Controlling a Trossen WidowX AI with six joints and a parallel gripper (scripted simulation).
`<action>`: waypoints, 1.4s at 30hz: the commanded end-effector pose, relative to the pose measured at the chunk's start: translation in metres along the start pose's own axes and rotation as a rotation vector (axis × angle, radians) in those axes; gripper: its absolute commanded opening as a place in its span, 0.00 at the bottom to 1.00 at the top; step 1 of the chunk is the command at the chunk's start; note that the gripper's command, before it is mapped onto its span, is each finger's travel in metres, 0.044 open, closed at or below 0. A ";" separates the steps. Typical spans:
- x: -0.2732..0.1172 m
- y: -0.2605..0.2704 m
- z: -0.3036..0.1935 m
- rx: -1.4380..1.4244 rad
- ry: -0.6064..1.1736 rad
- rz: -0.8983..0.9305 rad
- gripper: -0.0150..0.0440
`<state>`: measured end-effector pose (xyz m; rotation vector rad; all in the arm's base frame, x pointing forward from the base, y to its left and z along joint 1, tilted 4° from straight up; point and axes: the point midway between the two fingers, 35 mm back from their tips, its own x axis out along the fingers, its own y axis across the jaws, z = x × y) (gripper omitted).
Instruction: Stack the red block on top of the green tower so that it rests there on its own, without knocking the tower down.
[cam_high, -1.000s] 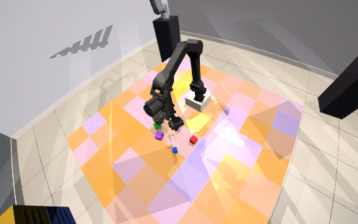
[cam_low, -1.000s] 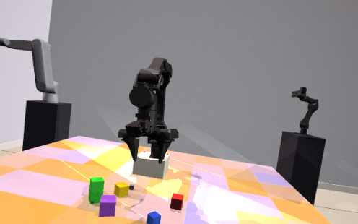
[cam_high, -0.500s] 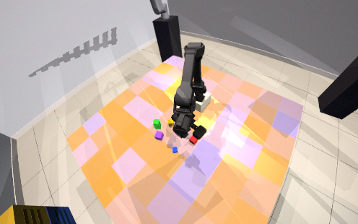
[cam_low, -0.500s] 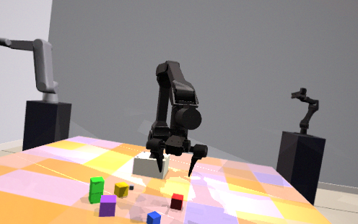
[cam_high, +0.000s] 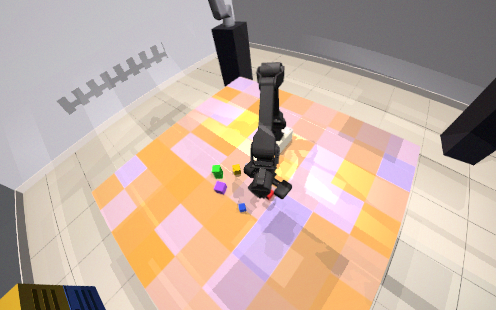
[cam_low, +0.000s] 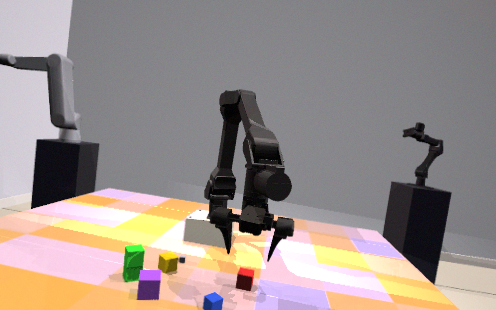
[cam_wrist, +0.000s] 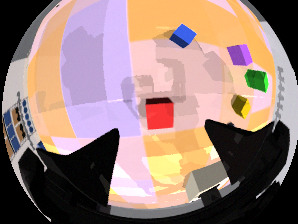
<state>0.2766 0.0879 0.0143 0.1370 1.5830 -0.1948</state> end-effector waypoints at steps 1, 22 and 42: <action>0.020 -0.001 -0.004 0.003 0.007 -0.010 1.00; 0.045 0.000 -0.003 0.003 0.007 -0.010 1.00; 0.064 -0.001 -0.004 0.003 0.007 -0.010 1.00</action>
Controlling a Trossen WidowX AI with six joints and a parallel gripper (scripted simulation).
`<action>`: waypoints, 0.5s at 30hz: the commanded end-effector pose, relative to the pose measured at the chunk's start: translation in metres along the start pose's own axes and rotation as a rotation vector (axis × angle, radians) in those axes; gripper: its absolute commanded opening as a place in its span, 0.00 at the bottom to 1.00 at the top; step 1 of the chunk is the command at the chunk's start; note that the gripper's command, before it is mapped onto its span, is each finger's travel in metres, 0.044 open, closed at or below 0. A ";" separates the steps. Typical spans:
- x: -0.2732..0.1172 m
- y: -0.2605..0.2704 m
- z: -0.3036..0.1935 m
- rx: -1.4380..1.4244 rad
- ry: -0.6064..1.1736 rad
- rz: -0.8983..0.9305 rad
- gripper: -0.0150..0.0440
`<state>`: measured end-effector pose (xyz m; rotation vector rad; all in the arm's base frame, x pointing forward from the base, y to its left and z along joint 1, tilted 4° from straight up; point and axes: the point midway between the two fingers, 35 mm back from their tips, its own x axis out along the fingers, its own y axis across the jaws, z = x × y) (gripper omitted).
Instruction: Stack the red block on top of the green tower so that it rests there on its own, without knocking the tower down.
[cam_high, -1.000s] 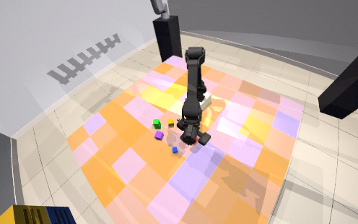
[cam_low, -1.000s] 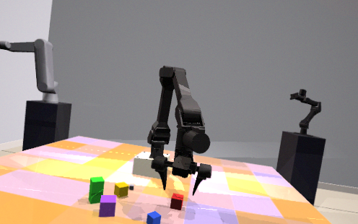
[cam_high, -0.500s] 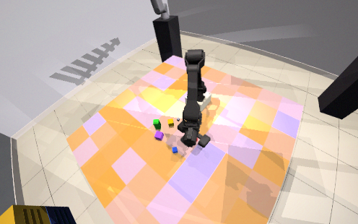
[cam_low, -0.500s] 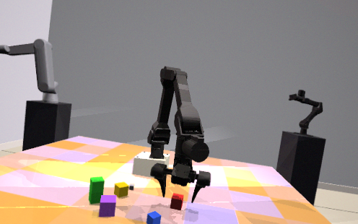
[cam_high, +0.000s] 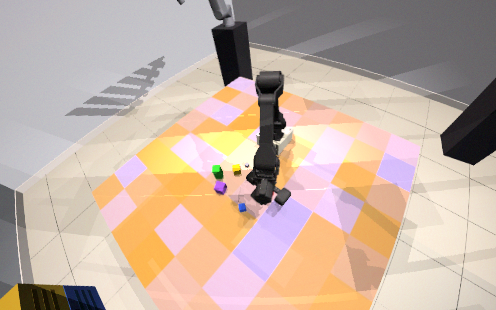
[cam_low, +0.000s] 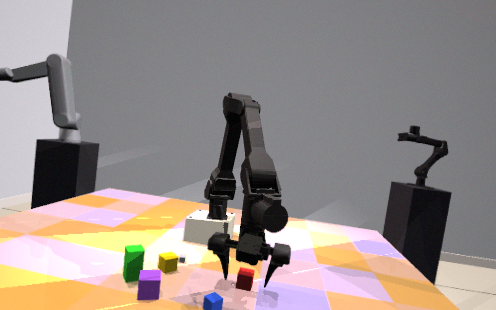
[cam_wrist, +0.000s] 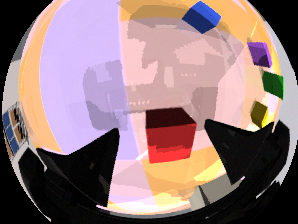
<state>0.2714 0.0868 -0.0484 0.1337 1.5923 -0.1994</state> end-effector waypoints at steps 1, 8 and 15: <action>0.001 -0.001 0.000 0.003 -0.001 -0.004 1.00; 0.001 -0.001 0.000 0.003 -0.001 -0.004 1.00; 0.001 -0.001 0.000 0.000 0.001 -0.001 0.73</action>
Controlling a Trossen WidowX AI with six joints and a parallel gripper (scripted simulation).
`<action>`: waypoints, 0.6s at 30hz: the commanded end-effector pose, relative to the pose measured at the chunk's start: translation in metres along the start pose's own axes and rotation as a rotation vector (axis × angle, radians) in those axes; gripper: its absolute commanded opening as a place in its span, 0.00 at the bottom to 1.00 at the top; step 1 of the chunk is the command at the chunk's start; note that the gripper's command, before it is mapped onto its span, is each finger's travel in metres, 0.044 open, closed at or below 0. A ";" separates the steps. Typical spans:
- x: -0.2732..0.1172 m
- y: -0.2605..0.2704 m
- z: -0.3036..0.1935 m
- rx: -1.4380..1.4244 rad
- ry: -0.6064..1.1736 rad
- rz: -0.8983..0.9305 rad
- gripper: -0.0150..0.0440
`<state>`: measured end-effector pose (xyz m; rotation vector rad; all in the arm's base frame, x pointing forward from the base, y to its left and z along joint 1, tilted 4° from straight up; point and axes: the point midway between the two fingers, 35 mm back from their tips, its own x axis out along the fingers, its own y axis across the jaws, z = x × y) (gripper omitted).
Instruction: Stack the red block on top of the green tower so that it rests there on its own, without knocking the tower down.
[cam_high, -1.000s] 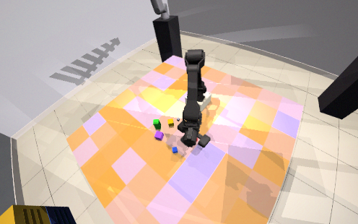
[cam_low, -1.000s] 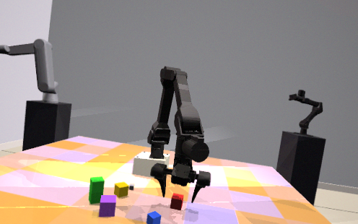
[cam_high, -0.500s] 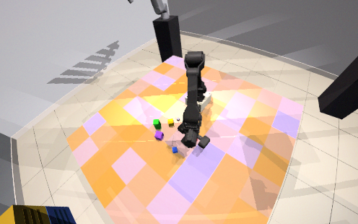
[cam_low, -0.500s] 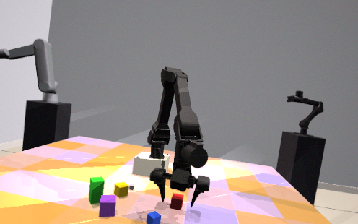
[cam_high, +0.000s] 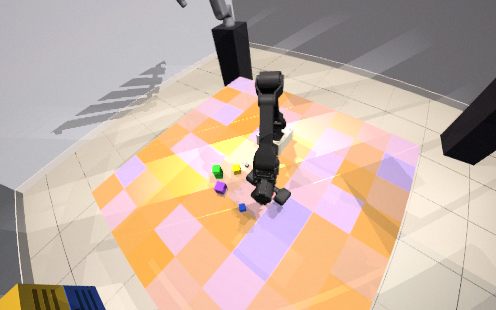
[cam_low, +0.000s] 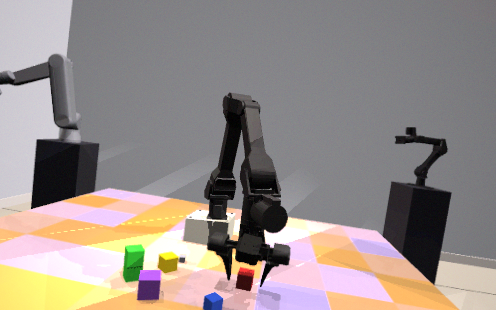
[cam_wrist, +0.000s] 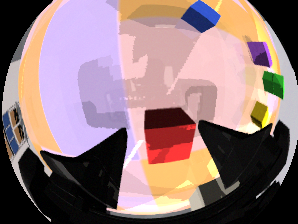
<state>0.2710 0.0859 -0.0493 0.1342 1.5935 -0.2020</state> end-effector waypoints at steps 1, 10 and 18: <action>0.000 0.000 0.000 -0.002 0.000 0.001 0.69; 0.000 0.000 0.000 -0.002 0.000 0.001 0.42; -0.013 0.000 0.001 -0.001 -0.001 -0.001 0.25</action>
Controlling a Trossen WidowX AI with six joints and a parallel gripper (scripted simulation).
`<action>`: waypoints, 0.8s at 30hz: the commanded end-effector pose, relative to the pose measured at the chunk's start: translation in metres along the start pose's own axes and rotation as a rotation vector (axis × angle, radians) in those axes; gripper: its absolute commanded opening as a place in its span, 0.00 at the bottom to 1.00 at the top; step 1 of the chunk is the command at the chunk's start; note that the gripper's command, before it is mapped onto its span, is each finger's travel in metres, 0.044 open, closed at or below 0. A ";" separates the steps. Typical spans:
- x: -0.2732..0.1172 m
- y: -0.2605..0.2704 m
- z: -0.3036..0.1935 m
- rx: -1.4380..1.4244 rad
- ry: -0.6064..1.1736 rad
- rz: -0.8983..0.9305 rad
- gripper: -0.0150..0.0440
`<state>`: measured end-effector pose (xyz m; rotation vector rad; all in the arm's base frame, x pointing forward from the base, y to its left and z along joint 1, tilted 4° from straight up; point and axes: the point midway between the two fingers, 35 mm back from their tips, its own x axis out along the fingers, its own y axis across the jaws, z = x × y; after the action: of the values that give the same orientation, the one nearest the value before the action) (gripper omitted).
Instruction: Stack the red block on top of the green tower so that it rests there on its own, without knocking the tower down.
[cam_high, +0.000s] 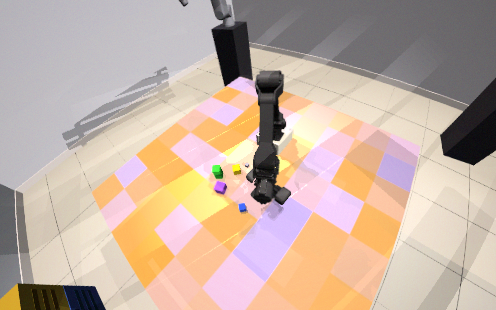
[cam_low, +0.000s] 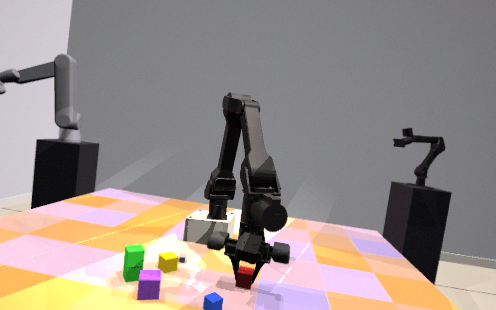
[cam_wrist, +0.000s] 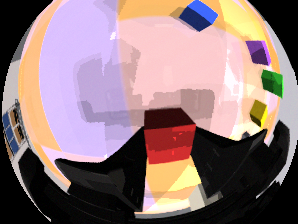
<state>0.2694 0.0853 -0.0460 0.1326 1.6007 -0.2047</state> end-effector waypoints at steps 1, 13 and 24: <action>-0.015 0.001 0.002 -0.001 -0.009 0.002 0.25; -0.071 0.001 0.002 0.000 -0.010 0.001 0.25; -0.115 0.001 0.001 0.000 -0.010 0.001 0.25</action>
<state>0.2741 0.0907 0.0544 0.1299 1.5968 -0.1998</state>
